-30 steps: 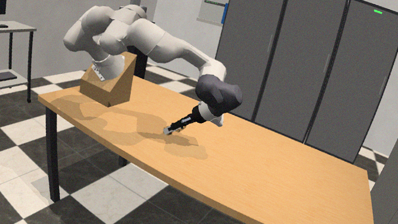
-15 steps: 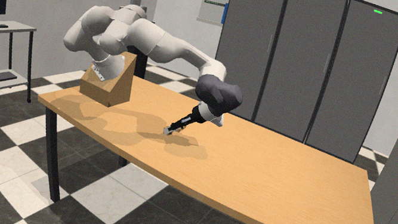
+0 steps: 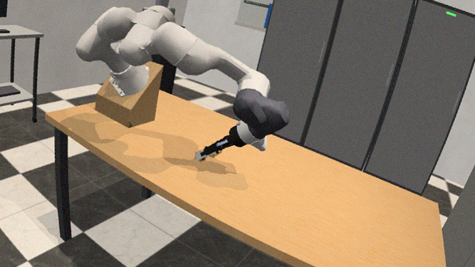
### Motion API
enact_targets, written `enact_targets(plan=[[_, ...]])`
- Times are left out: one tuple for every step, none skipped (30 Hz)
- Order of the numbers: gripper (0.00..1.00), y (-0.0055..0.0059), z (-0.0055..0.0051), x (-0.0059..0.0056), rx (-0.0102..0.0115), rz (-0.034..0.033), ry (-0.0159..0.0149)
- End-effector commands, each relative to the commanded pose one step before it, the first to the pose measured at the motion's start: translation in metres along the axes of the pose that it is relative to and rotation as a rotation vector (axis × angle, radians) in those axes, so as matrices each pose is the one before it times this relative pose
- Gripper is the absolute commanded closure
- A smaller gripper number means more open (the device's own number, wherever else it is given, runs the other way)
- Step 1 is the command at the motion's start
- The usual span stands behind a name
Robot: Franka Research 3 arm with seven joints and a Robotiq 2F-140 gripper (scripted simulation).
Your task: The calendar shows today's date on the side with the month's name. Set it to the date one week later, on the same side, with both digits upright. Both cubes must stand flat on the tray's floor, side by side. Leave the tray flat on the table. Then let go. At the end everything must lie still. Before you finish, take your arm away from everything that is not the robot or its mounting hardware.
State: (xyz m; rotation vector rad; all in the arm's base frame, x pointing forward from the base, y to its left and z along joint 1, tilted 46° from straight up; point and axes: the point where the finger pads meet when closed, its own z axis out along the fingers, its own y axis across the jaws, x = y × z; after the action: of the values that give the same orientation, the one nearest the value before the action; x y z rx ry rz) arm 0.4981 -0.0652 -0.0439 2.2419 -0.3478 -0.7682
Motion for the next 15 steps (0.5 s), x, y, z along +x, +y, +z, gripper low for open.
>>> enact_targets(plan=[[0.83, 0.00145, 0.0013, 0.00226, -0.001, -0.00025, 0.00157], [0.83, 0.0, 0.00006, 0.00006, 0.0, 0.0, 0.0], [0.83, 0.0, 0.00009, 0.00009, 0.0, 0.0, 0.0], [0.83, 0.0, 0.00013, 0.00013, 0.0, 0.0, 0.0], [0.83, 0.0, 0.00016, 0.00016, 0.0, 0.0, 0.0], [0.83, 0.0, 0.0002, 0.0002, 0.0, 0.0, 0.0], [0.83, 0.0, 0.00023, 0.00023, 0.0, 0.0, 0.0], [0.83, 0.0, 0.00027, 0.00026, 0.0, 0.0, 0.0], [0.83, 0.0, 0.00029, 0.00029, 0.0, 0.0, 0.0], [0.83, 0.0, 0.00032, 0.00031, 0.0, 0.0, 0.0], [0.83, 0.0, 0.00034, 0.00033, 0.0, 0.0, 0.0], [0.83, 0.0, 0.00035, 0.00034, 0.0, 0.0, 0.0], [0.83, 0.0, 0.00035, 0.00035, 0.0, 0.0, 0.0], [0.83, 0.0, 0.00034, 0.00035, 0.0, 0.0, 0.0], [0.83, 0.0, 0.0, 0.0, 0.0, 0.0, 0.0]])
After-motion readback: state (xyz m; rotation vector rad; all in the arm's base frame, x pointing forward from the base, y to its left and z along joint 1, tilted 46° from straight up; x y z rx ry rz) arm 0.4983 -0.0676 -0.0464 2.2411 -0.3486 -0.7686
